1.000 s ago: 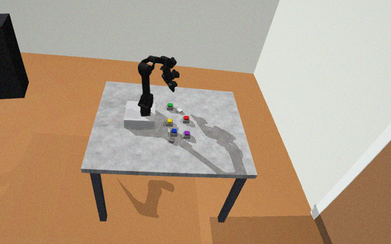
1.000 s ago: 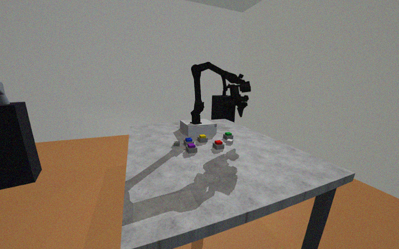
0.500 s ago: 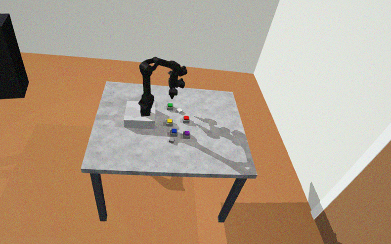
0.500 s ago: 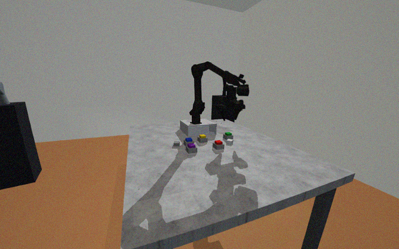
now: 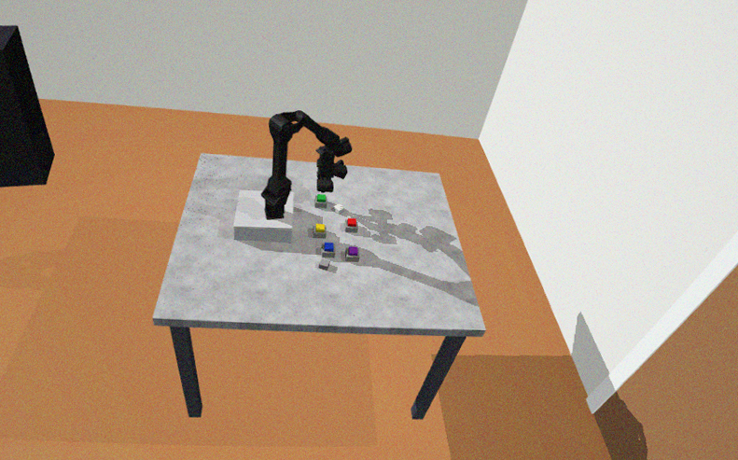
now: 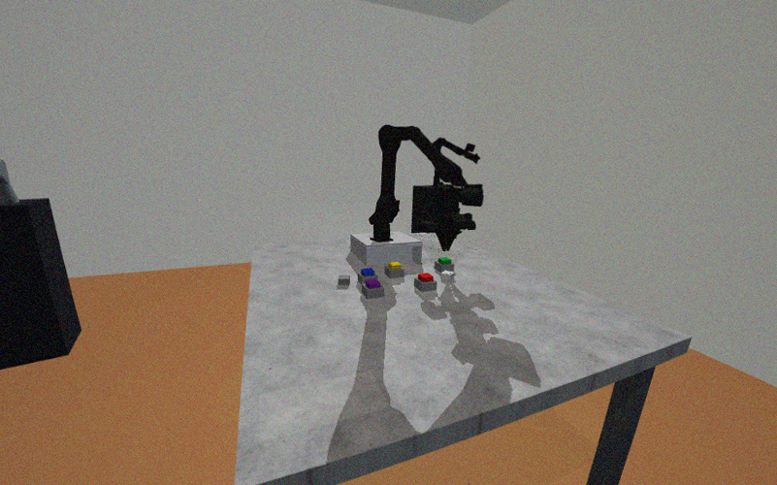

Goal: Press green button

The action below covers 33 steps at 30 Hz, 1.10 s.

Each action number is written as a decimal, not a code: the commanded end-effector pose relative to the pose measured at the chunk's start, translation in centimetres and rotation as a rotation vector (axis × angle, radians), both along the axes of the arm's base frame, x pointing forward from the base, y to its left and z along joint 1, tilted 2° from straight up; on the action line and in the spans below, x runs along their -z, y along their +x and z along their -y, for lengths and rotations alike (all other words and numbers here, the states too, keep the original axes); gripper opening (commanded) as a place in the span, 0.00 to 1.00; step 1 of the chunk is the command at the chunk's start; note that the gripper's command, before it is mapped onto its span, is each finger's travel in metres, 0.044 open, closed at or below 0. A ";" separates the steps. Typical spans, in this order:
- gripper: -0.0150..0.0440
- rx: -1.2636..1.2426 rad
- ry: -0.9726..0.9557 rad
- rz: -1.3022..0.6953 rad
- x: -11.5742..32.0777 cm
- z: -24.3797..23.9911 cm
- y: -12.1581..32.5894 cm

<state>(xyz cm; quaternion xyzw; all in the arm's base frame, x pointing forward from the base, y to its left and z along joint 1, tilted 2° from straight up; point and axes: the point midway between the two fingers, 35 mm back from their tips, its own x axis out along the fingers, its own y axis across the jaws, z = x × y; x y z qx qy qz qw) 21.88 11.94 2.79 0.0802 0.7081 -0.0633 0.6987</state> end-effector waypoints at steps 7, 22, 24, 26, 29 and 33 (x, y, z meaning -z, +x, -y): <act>0.29 0.003 0.000 -0.007 0.3 0.0 -0.2; 0.29 0.003 0.000 -0.007 2.7 0.0 -0.2; 0.29 0.003 0.000 -0.007 3.0 0.0 -0.3; 0.29 0.003 0.000 -0.007 3.3 0.0 -0.3; 0.29 0.003 0.000 -0.007 3.6 0.0 -0.3; 0.29 0.003 0.000 -0.007 3.6 0.0 -0.3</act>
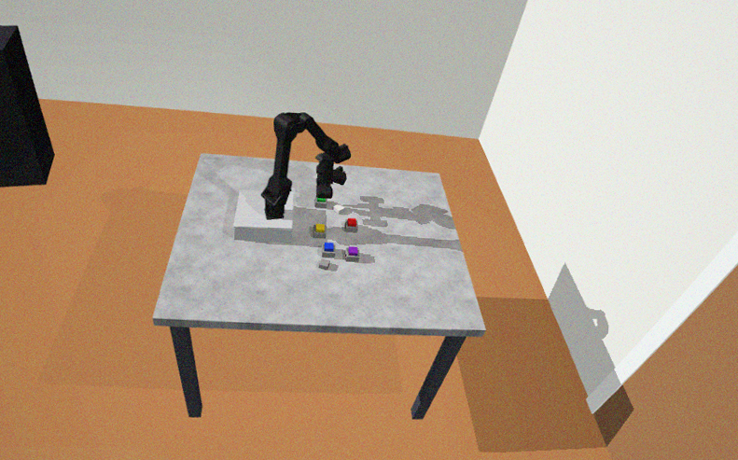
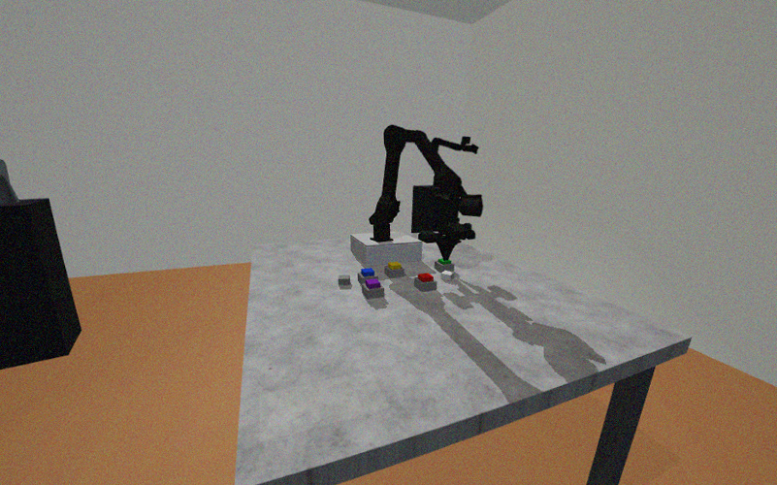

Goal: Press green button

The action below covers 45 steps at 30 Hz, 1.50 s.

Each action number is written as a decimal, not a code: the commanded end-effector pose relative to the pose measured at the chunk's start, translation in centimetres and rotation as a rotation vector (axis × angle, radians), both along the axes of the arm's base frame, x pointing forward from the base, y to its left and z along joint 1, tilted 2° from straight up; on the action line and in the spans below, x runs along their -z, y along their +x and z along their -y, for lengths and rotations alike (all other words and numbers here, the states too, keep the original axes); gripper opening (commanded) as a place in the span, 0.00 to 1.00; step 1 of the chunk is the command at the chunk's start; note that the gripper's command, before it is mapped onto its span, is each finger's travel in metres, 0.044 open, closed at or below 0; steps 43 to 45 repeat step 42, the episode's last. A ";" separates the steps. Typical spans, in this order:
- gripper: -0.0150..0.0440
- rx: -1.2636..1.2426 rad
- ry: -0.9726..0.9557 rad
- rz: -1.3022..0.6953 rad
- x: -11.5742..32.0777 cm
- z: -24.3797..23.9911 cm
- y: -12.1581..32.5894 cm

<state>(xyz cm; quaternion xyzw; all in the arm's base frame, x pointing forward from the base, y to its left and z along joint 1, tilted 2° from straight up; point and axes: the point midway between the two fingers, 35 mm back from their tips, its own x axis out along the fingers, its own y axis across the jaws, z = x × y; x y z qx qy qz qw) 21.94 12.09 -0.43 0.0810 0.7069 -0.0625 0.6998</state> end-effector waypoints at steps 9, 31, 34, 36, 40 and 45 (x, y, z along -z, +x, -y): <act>0.29 0.003 -0.002 -0.011 0.3 0.1 -0.4; 0.51 0.003 -0.001 -0.008 -5.1 -0.9 2.2; 0.64 0.003 0.000 -0.007 -7.1 -1.7 4.2; 0.73 0.003 0.000 -0.006 -8.3 -2.2 5.4; 0.91 0.003 0.001 -0.005 -9.2 -2.6 6.2; 0.93 0.003 0.001 -0.005 -9.2 -2.6 6.2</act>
